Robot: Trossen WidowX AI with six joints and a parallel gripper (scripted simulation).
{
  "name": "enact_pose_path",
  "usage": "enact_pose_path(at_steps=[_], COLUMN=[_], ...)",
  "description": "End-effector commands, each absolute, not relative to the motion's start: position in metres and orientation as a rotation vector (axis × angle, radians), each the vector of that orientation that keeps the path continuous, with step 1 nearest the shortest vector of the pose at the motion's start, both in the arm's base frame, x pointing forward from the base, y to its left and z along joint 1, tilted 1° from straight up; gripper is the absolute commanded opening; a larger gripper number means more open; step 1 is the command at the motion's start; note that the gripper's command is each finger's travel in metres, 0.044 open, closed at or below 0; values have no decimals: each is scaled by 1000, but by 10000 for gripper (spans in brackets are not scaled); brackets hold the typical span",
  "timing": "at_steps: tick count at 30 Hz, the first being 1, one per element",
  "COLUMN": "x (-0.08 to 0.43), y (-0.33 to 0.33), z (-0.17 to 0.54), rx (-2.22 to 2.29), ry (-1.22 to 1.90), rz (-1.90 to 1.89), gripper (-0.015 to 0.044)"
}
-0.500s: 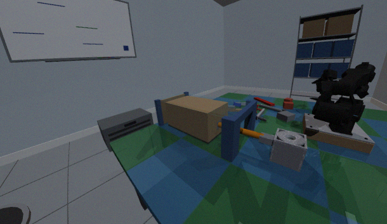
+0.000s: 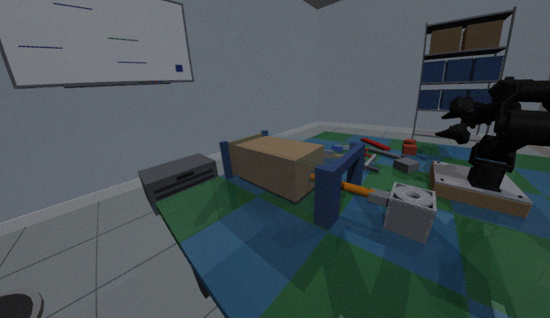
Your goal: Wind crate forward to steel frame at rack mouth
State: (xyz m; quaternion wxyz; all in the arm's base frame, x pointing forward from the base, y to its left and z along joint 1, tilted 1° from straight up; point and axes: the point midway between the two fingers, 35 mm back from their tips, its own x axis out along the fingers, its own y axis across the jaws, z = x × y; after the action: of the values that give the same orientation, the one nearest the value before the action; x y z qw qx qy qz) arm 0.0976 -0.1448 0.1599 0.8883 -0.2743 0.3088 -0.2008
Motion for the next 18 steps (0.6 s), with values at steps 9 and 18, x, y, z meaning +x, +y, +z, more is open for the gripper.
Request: enact_pose_path(at_steps=[9,18], x=[164,198], y=[-172,-174], z=[160,147], rx=[589,846], ry=[831,954], rz=[-407,-501], gripper=[440,440])
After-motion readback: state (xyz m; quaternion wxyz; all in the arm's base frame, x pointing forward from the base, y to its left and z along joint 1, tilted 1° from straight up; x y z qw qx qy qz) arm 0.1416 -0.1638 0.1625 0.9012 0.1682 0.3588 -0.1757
